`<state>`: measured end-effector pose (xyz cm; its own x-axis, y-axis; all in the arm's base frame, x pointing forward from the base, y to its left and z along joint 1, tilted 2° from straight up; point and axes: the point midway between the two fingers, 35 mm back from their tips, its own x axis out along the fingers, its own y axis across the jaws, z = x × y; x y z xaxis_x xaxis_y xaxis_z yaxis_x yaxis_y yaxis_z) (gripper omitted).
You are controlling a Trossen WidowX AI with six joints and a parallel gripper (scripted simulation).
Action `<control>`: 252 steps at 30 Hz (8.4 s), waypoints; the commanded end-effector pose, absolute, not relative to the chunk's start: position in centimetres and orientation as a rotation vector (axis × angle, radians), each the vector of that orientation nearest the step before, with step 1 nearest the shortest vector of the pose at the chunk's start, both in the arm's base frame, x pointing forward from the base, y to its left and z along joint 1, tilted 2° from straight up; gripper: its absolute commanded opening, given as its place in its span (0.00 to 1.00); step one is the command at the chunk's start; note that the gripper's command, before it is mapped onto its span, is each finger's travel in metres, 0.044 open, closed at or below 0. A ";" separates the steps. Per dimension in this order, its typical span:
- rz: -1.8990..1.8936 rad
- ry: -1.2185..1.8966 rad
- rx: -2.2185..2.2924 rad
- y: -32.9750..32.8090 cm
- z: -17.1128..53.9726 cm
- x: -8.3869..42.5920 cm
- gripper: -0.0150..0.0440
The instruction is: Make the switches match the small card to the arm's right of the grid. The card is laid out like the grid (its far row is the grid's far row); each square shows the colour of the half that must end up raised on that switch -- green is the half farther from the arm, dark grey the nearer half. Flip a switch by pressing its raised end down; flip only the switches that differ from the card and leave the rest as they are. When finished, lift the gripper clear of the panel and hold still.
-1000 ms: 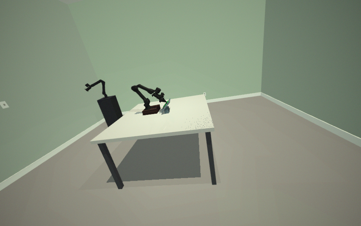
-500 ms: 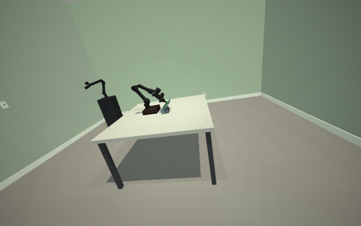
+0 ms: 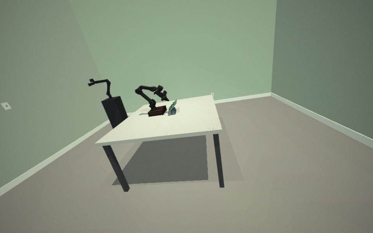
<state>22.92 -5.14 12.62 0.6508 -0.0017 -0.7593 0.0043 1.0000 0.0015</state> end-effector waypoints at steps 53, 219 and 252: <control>-0.008 0.829 0.000 -8.9 8.3 26.6 0.25; -0.005 0.830 0.007 -1.2 5.5 23.8 0.25; -0.003 0.847 0.005 -1.2 8.7 21.7 0.25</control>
<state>22.70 -1.21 6.14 0.6475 -0.0009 -0.7621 0.0083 0.9999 0.0059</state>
